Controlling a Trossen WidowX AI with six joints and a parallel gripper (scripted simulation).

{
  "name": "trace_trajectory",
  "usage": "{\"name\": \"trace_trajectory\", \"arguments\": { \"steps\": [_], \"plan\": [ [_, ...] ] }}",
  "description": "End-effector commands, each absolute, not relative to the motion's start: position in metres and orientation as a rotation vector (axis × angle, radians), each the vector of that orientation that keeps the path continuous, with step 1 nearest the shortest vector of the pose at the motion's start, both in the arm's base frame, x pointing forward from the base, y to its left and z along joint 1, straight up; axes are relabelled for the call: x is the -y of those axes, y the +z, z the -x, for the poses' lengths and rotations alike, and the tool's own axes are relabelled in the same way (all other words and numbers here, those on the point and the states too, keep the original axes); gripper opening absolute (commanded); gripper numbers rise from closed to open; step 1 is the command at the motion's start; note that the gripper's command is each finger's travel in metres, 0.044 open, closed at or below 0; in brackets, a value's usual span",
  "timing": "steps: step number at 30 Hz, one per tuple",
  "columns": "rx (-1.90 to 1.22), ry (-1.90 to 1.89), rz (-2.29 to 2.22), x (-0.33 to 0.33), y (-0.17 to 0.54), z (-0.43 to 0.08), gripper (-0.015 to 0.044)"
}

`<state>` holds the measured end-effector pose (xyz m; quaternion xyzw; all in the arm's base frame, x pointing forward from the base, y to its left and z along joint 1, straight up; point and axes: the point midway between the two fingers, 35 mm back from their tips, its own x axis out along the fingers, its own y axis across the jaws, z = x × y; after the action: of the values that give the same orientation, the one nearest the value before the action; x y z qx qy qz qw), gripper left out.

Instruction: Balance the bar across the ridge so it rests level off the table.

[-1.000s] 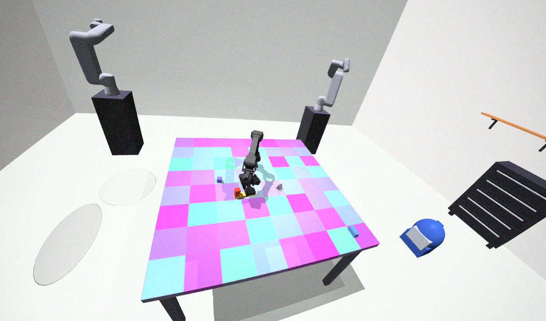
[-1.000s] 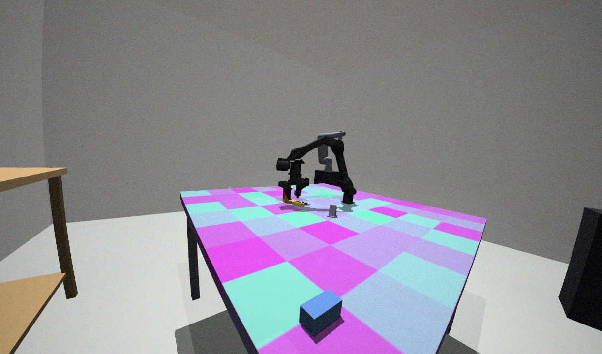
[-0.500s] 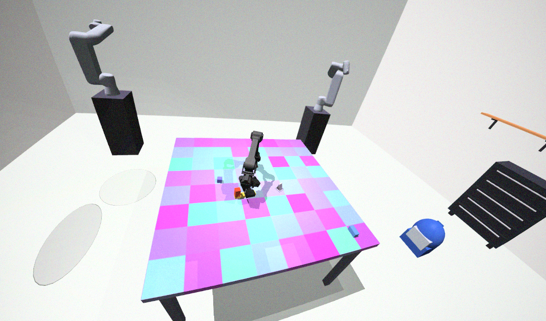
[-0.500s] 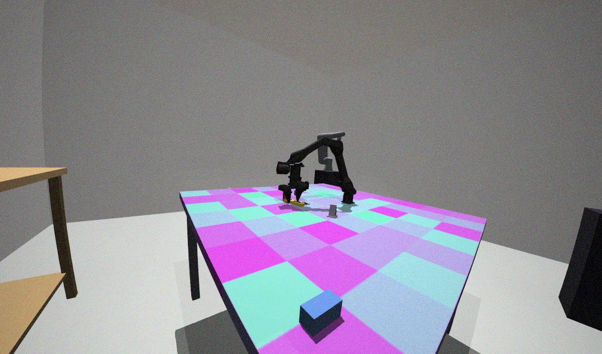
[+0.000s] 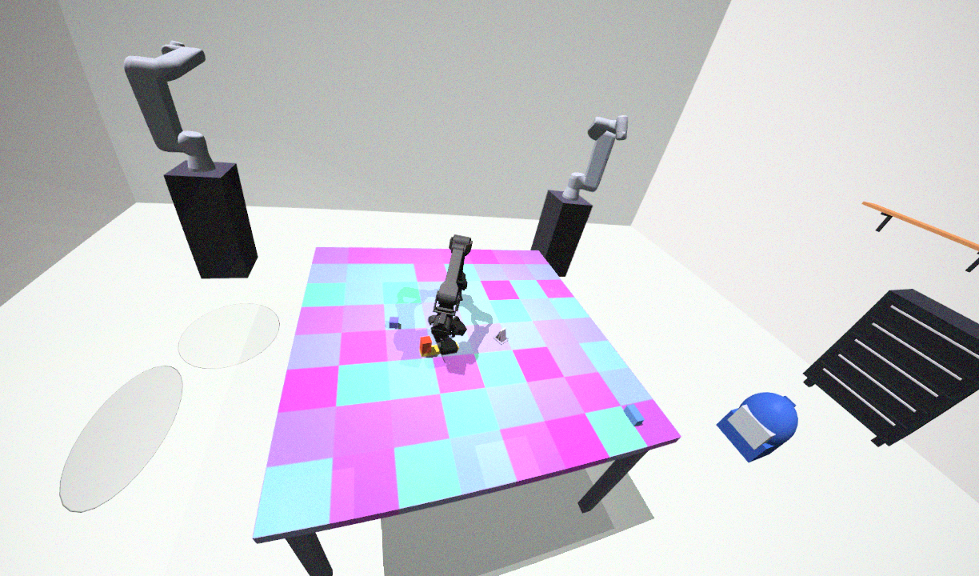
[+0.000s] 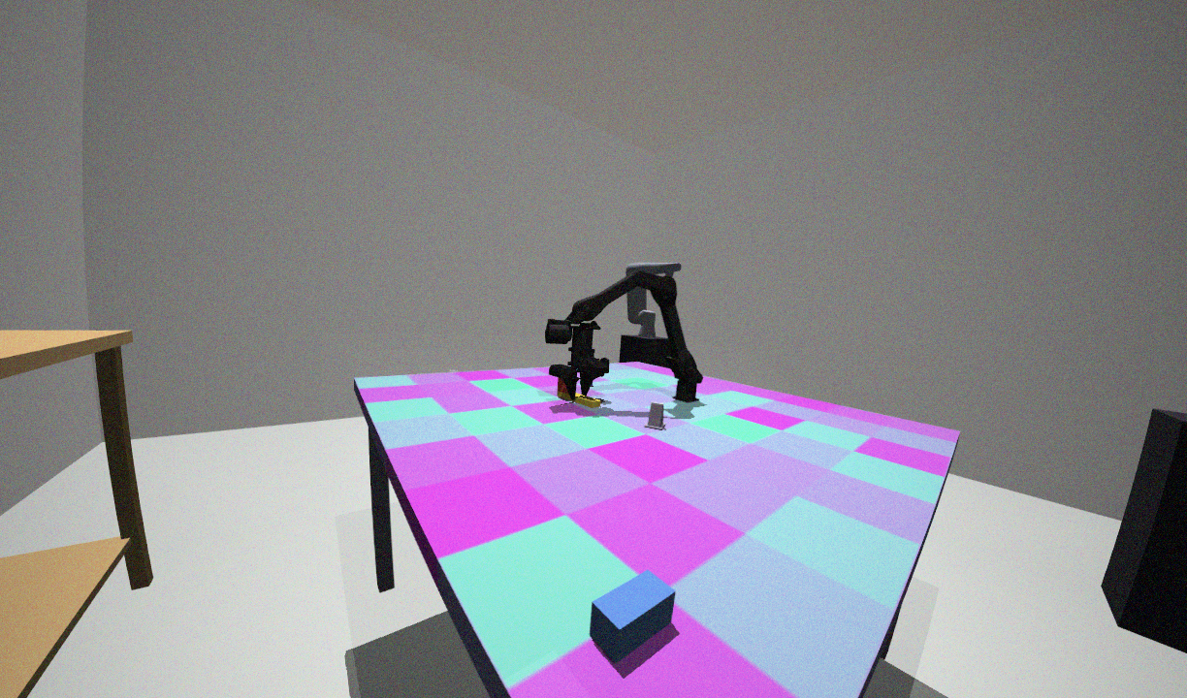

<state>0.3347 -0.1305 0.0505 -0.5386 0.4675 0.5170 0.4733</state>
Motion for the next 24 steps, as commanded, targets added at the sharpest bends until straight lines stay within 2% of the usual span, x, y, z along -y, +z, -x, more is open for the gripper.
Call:
{"name": "trace_trajectory", "arguments": {
  "steps": [1,7,11,24],
  "plan": [
    [-1.144,1.265,1.318,0.13,0.051,-0.335,0.0144],
    [-1.144,1.265,1.318,0.13,0.051,-0.335,0.0104],
    [-1.144,1.265,1.318,0.131,0.057,-0.336,0.0],
    [-1.143,1.267,1.317,0.132,0.09,-0.338,0.0]
  ]
}}
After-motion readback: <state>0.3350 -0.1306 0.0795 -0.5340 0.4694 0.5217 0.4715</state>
